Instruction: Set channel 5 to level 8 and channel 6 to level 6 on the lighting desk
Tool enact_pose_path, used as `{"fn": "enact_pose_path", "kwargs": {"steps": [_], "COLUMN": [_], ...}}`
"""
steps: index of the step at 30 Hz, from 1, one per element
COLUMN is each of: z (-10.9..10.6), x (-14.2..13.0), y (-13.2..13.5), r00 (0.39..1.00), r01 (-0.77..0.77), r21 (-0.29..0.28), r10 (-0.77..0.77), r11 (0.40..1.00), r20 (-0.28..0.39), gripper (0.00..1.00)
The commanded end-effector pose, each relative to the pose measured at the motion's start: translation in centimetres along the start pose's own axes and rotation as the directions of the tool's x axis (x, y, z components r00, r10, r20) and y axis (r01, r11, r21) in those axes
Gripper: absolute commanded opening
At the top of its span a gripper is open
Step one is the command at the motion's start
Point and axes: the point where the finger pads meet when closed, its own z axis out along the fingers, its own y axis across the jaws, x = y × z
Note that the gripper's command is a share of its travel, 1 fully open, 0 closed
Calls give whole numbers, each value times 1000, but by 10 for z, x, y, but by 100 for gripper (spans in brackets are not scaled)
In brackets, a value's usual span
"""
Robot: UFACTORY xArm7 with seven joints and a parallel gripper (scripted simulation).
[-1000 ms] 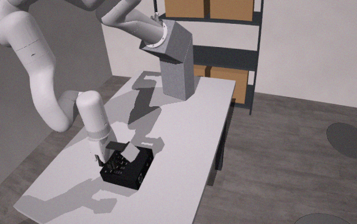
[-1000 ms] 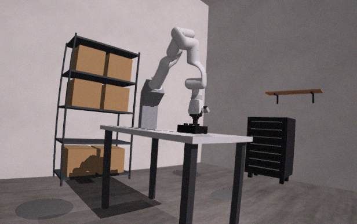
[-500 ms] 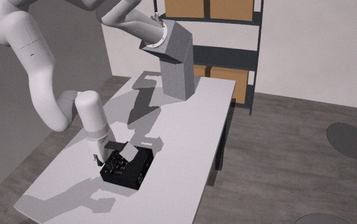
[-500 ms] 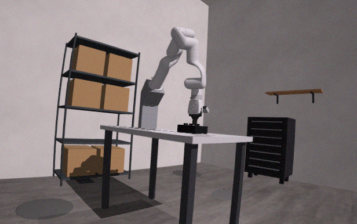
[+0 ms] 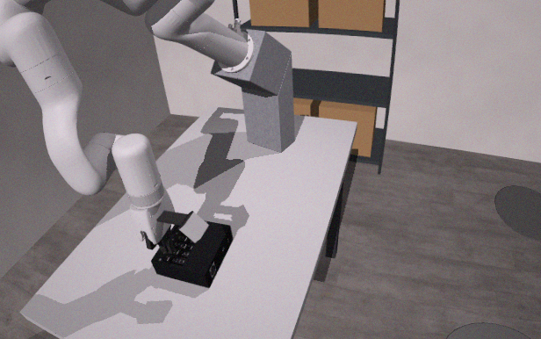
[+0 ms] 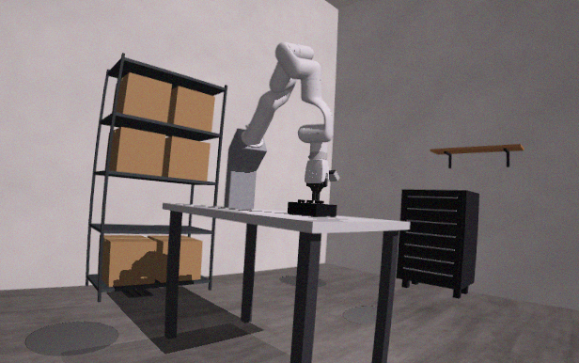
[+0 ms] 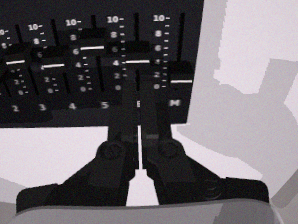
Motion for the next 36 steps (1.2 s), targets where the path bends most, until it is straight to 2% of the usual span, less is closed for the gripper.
{"fn": "enact_pose_path", "kwargs": {"steps": [1,7,12,27,28,36], "z": [-10,-27,-32,-33,-33,-46], "x": [0,0,0,0,0,0], "y": [1,1,1,1,1,1], "r00": [1000,1000,1000,1000,1000,1000], "r01": [0,0,0,0,0,0], "r21": [0,0,0,0,0,0], "r10": [0,0,0,0,0,0], "r11": [1000,1000,1000,1000,1000,1000], "r20": [0,0,0,0,0,0], "gripper": [0,0,0,0,100,100]}}
